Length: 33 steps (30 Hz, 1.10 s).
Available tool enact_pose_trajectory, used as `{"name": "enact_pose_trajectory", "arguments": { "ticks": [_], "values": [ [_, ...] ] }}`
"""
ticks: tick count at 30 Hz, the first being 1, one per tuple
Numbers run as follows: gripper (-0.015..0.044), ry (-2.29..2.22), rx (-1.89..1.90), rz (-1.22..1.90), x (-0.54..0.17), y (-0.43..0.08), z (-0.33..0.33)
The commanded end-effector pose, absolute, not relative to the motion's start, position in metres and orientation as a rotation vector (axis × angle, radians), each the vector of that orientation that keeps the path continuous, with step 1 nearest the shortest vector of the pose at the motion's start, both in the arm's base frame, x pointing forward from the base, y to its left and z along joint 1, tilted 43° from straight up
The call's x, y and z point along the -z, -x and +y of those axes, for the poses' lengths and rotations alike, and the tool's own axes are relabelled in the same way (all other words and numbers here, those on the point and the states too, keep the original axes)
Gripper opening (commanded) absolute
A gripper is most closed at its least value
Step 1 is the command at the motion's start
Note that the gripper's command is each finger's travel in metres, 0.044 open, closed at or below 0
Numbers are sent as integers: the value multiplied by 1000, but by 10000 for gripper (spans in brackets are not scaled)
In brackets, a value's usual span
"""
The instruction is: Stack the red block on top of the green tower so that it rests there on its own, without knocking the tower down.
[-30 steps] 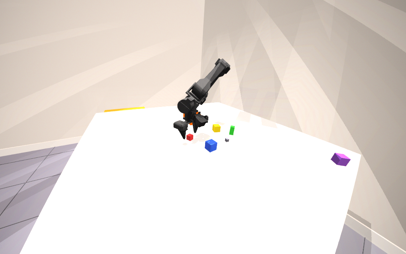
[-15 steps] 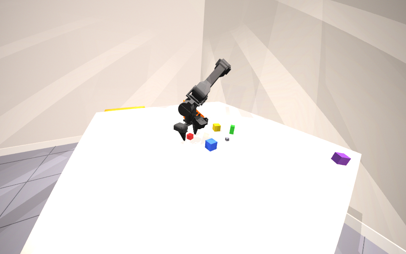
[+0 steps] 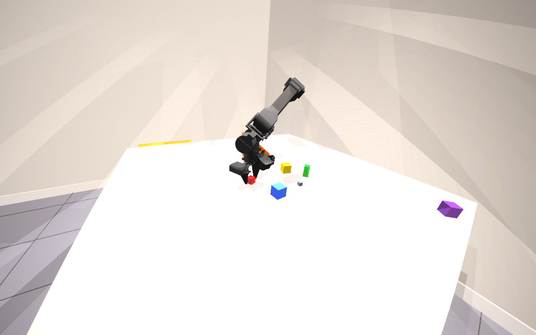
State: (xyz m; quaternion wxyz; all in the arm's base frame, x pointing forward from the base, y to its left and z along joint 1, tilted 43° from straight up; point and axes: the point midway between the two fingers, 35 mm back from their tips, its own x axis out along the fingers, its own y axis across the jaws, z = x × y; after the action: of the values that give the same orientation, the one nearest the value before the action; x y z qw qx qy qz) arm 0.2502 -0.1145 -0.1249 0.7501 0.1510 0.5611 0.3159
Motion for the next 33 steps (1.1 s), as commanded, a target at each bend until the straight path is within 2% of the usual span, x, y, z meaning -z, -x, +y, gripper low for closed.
{"name": "enact_pose_trajectory", "arguments": {
  "ticks": [1, 4, 10, 12, 13, 33],
  "values": [
    [177, -335, -688, 1224, 125, -250, -114],
    [99, -335, -688, 1224, 125, -250, -114],
    [59, -335, -688, 1224, 125, -250, -114],
    [6, -335, -688, 1225, 122, -250, -117],
    [0, -335, -688, 1225, 120, -249, -119],
    [0, -333, -686, 1228, 49, -232, -181]
  ]
}}
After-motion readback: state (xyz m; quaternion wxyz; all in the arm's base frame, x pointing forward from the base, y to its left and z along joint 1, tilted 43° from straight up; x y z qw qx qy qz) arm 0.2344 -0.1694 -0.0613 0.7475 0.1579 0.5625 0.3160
